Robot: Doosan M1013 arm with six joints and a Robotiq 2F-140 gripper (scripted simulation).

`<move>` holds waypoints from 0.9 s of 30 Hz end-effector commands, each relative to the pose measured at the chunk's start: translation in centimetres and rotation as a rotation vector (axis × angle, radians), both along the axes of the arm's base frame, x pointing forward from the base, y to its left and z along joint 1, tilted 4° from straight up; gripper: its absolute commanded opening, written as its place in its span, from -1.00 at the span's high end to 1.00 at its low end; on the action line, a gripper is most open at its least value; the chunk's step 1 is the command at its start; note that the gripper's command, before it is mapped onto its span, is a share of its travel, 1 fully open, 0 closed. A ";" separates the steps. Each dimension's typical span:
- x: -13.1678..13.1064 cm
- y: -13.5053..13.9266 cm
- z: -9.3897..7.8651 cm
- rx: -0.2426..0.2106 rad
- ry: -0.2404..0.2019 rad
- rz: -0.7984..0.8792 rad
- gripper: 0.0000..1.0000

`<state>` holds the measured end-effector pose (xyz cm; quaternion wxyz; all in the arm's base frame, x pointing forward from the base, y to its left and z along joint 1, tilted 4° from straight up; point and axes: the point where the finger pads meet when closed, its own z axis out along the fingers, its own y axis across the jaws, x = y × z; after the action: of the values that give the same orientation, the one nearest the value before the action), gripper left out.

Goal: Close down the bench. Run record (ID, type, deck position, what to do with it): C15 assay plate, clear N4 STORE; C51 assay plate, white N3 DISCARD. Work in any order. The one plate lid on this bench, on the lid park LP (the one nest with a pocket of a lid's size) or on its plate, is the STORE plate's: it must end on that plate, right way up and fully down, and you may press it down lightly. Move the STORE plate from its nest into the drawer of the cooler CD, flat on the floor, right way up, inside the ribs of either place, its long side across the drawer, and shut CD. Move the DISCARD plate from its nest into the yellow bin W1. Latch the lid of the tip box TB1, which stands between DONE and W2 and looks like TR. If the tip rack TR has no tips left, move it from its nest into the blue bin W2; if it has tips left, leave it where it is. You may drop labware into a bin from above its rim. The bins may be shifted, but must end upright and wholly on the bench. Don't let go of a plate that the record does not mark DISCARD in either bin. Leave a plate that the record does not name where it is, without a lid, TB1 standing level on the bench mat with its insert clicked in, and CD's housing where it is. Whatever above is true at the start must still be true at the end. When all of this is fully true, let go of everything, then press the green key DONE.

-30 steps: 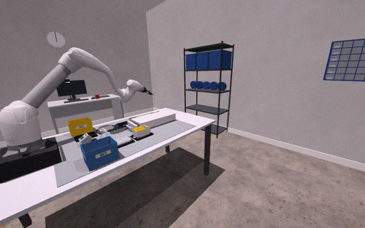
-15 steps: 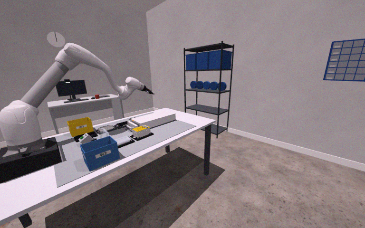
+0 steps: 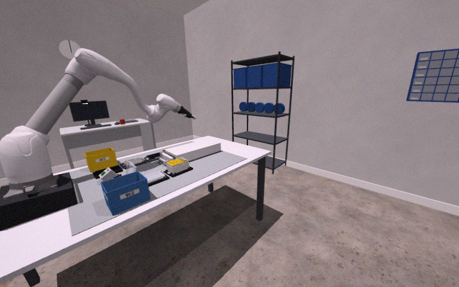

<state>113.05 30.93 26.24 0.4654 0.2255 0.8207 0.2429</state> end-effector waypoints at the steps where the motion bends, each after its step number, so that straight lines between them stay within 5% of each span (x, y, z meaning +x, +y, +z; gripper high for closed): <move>1: -0.8 -1.7 0.2 0.053 0.034 -0.071 1.00; 3: -1.3 -2.6 0.2 0.091 0.059 -0.120 1.00; 10: -2.4 -4.6 0.3 0.093 0.061 -0.123 1.00; 15: -3.7 -6.7 0.3 0.187 0.120 -0.248 1.00; 22: -5.0 -8.6 0.3 0.189 0.122 -0.250 1.00; 27: -6.5 -10.6 0.3 0.283 0.178 -0.376 1.00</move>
<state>107.46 21.53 26.51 0.4057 0.4143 0.7770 0.2450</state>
